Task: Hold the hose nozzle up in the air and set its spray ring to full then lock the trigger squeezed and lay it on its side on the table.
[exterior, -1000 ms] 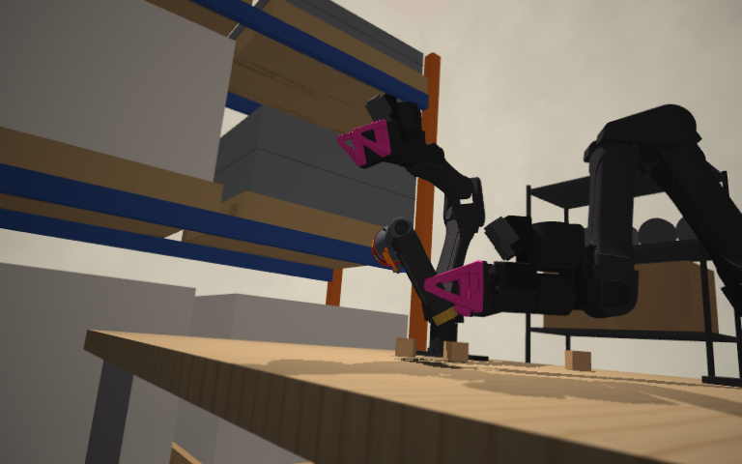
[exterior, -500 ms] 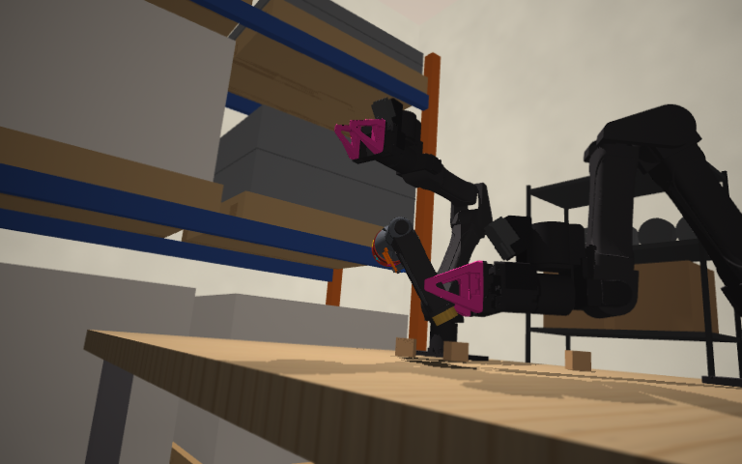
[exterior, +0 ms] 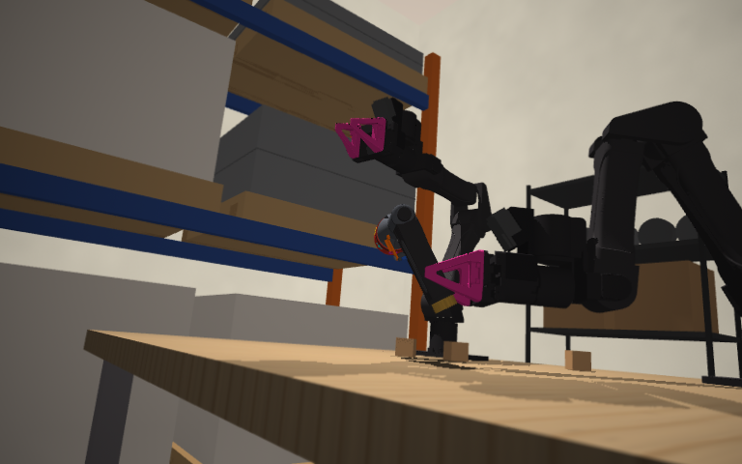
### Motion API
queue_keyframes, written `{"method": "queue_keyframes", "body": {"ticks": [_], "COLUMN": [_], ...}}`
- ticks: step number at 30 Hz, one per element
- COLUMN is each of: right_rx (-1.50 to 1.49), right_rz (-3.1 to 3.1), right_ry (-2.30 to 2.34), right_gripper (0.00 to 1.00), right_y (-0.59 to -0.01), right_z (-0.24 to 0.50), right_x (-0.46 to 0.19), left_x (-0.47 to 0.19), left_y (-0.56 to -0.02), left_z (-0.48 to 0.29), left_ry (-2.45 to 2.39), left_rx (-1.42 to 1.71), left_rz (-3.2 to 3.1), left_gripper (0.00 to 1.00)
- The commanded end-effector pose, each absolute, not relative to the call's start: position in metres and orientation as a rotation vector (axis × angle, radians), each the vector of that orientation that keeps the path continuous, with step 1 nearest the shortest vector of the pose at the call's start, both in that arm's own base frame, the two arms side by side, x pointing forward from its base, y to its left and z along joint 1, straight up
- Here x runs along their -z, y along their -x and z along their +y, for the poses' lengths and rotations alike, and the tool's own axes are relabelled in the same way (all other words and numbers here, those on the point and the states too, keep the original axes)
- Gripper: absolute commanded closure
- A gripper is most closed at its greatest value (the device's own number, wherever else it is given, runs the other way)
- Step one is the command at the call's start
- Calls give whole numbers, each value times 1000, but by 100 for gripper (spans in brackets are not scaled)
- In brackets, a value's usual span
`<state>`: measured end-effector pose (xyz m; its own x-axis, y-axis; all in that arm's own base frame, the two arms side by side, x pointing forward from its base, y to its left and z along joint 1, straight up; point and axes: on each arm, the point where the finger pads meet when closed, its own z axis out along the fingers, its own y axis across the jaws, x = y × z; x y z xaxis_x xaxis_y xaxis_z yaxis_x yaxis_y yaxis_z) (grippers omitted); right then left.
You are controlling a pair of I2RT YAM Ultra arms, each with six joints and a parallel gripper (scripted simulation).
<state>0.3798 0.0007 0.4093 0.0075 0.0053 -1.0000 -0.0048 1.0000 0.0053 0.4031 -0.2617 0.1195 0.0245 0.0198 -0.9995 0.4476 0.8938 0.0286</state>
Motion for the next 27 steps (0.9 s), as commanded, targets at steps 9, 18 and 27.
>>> {"method": "queue_keyframes", "body": {"ticks": [9,18,27], "right_rx": [-23,-23,-23], "right_rz": [1474,1474,1474], "right_ry": [8,8,8], "right_gripper": [63,63,63], "right_y": [-375,-375,-375], "right_z": [6,6,6], "right_x": [-445,-445,-445], "left_x": [-182,-178,-175], "left_y": [-406,-406,-407], "left_z": [-271,-272,-272], "left_ry": [-318,-324,-329], "left_rx": [406,402,399], "left_rz": [1359,1375,1386], "left_gripper": [65,65,65]}}
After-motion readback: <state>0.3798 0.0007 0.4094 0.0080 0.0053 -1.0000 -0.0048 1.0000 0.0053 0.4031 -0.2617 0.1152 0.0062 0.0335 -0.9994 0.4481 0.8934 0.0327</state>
